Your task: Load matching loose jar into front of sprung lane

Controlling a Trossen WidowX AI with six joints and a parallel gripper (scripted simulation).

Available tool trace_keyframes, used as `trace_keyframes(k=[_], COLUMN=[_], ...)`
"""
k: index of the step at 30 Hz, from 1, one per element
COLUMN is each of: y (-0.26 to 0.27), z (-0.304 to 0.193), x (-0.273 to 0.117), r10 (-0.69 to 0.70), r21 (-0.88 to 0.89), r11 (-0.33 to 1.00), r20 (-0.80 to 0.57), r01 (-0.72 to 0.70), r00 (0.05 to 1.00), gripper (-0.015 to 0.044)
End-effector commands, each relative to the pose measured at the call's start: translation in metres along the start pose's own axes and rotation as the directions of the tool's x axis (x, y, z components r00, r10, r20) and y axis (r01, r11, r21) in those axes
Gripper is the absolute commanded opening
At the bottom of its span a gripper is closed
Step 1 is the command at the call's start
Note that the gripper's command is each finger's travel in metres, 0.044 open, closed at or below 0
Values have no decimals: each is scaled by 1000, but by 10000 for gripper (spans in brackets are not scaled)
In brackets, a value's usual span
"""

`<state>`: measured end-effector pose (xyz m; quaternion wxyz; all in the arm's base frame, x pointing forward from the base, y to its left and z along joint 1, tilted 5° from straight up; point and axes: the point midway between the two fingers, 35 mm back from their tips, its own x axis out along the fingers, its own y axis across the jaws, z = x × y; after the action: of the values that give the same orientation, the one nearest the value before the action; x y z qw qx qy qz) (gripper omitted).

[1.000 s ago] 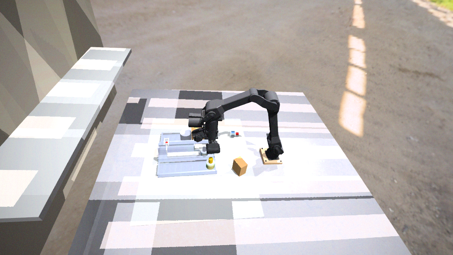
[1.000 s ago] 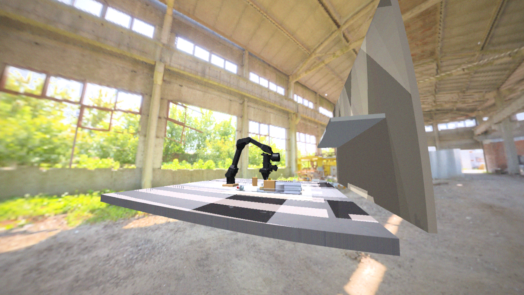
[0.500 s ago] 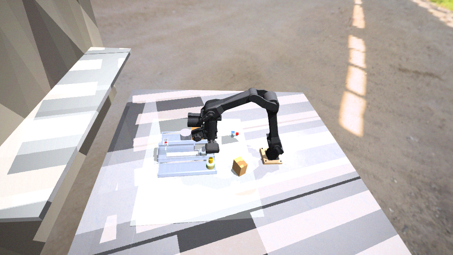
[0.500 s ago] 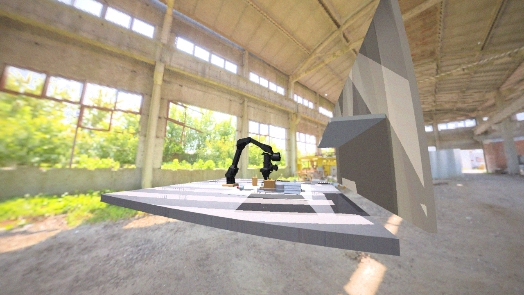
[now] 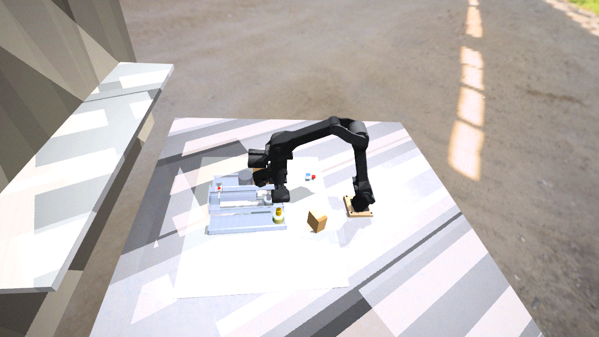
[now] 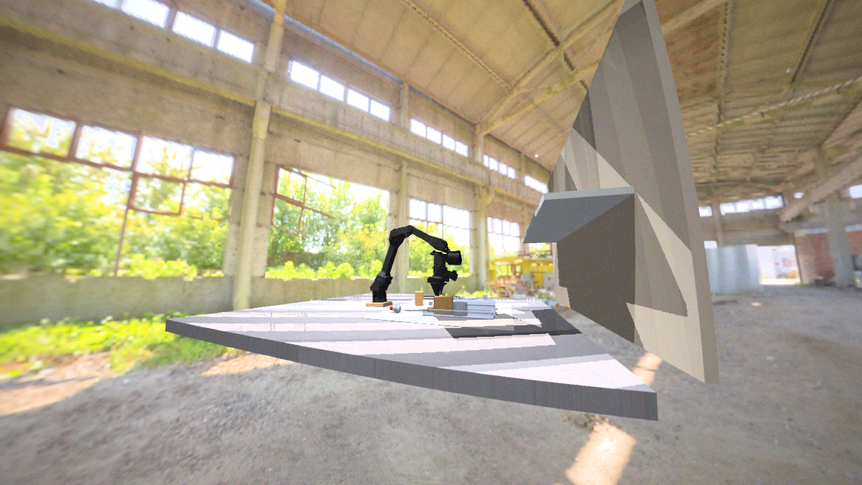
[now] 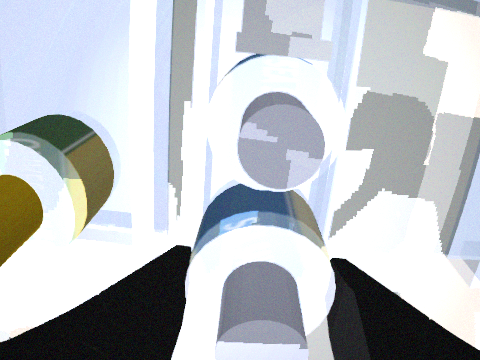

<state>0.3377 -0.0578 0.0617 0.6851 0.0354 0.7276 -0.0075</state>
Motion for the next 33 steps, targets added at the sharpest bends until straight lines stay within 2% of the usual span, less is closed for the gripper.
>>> trace_keyframes(k=[1, 33], y=[-1, -1], z=[7, 11], x=[-3, -2], r10=[-3, -3], r21=[3, 3], r11=[1000, 1000], r20=[29, 30], r01=[3, 3], r00=[1000, 1000], gripper=[0, 0])
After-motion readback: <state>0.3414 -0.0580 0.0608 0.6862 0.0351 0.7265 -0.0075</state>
